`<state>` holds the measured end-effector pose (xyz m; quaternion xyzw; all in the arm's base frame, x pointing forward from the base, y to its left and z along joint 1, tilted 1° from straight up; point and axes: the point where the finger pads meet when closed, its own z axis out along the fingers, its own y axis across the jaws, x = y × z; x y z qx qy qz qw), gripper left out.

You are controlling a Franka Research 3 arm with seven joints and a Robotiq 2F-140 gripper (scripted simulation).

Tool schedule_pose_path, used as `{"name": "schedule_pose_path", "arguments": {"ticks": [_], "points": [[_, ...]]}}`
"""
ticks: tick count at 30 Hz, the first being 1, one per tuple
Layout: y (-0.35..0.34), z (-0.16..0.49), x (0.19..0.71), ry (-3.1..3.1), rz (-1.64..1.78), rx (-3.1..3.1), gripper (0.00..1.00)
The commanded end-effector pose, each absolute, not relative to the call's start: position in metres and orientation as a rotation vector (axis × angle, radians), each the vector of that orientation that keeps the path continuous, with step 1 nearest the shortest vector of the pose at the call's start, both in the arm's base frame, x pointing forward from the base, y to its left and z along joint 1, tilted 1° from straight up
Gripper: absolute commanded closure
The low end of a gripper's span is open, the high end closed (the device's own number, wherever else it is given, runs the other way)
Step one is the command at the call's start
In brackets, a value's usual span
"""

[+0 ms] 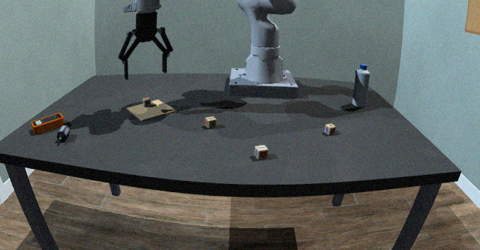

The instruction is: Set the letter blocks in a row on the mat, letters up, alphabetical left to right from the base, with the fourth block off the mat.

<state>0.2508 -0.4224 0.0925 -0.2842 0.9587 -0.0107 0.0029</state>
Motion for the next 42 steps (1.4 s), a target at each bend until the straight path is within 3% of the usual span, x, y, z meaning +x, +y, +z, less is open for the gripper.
{"name": "schedule_pose_path", "arguments": {"ticks": [1, 42], "points": [[-0.413, 0.092, 0.271, 3.069, -0.033, -0.682, 0.0], [-0.365, 0.093, 0.356, 3.143, -0.053, -0.11, 0.0]]}}
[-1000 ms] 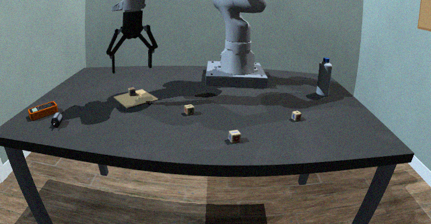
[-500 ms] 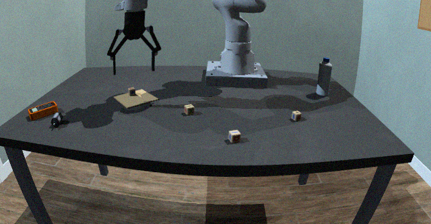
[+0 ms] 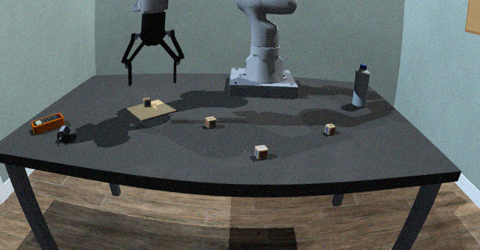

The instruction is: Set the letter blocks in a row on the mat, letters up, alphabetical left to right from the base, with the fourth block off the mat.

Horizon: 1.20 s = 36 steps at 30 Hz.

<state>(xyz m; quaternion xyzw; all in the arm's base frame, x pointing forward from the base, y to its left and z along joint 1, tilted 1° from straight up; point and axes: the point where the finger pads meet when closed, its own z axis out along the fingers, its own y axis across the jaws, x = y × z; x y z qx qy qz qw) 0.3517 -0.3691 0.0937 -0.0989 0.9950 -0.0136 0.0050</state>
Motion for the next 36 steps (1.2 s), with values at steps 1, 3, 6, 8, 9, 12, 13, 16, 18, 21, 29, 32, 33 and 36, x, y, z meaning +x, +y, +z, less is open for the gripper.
{"name": "schedule_pose_path", "arguments": {"ticks": [1, 3, 6, 8, 9, 12, 13, 16, 18, 21, 29, 32, 33, 36], "points": [[-0.363, 0.093, 0.358, 3.143, -0.053, -0.095, 0.0], [-0.36, 0.093, 0.362, 3.144, -0.054, -0.064, 0.0], [-0.357, 0.093, 0.366, 3.144, -0.055, -0.033, 0.0], [-0.352, 0.093, 0.372, 3.144, -0.056, 0.008, 0.0], [-0.351, 0.093, 0.374, 3.143, -0.056, 0.025, 0.0], [-0.346, 0.092, 0.381, 3.142, -0.057, 0.07, 0.0], [-0.344, 0.092, 0.382, 3.142, -0.058, 0.083, 0.0], [-0.339, 0.092, 0.388, 3.139, -0.058, 0.126, 0.0], [-0.336, 0.092, 0.392, 3.138, -0.059, 0.156, 0.0], [-0.331, 0.092, 0.398, 3.134, -0.06, 0.2, 0.0], [-0.316, 0.092, 0.413, 3.123, -0.061, 0.316, 0.0], [-0.311, 0.091, 0.419, 3.117, -0.061, 0.359, 0.0], [-0.309, 0.091, 0.42, 3.116, -0.061, 0.372, 0.0], [-0.303, 0.091, 0.426, 3.109, -0.061, 0.417, 0.0]]}}
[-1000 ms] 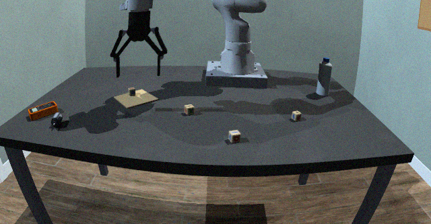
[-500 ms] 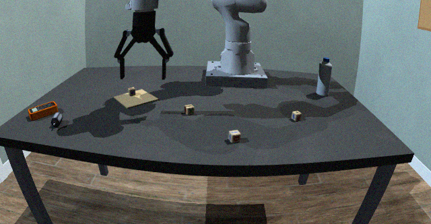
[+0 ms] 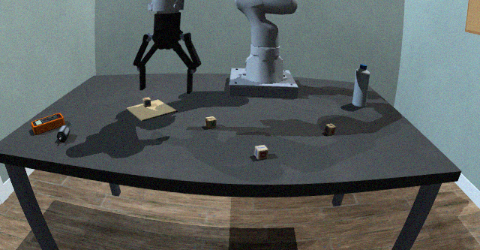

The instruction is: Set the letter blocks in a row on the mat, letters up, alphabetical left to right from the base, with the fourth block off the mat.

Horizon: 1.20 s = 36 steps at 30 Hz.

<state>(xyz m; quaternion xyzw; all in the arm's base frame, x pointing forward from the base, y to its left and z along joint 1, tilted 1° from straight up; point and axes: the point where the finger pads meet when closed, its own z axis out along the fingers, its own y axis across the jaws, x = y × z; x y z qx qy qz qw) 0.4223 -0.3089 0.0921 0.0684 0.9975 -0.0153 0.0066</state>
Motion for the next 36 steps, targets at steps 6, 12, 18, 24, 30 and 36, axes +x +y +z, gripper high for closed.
{"name": "schedule_pose_path", "arguments": {"ticks": [6, 12, 18, 24, 30, 36], "points": [[-0.292, 0.091, 0.436, 3.095, -0.061, 0.499, 0.0], [-0.28, 0.09, 0.447, 3.078, -0.061, 0.585, 0.0], [-0.267, 0.09, 0.457, 3.059, -0.06, 0.67, 0.0], [-0.254, 0.089, 0.466, 3.038, -0.059, 0.754, 0.0], [-0.241, 0.088, 0.476, 3.015, -0.057, 0.837, 0.0], [-0.227, 0.088, 0.484, 2.989, -0.055, 0.919, 0.0]]}}
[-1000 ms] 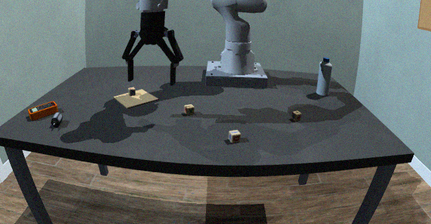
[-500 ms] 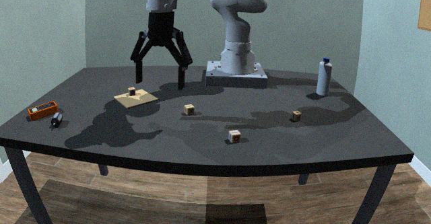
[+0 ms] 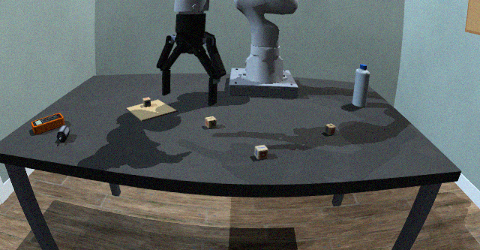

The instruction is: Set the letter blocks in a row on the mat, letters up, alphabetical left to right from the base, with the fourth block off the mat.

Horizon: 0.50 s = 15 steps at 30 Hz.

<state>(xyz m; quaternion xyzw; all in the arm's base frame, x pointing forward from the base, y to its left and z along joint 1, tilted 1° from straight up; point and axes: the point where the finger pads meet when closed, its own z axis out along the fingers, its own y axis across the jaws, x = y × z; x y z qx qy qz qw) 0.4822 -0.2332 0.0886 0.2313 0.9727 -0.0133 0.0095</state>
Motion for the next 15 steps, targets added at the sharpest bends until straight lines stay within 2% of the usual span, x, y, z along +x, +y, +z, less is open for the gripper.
{"name": "schedule_pose_path", "arguments": {"ticks": [1, 15], "points": [[-0.225, 0.087, 0.486, 2.985, -0.055, 0.933, 0.0], [-0.192, 0.086, 0.505, 2.916, -0.048, 1.122, 0.0]]}}
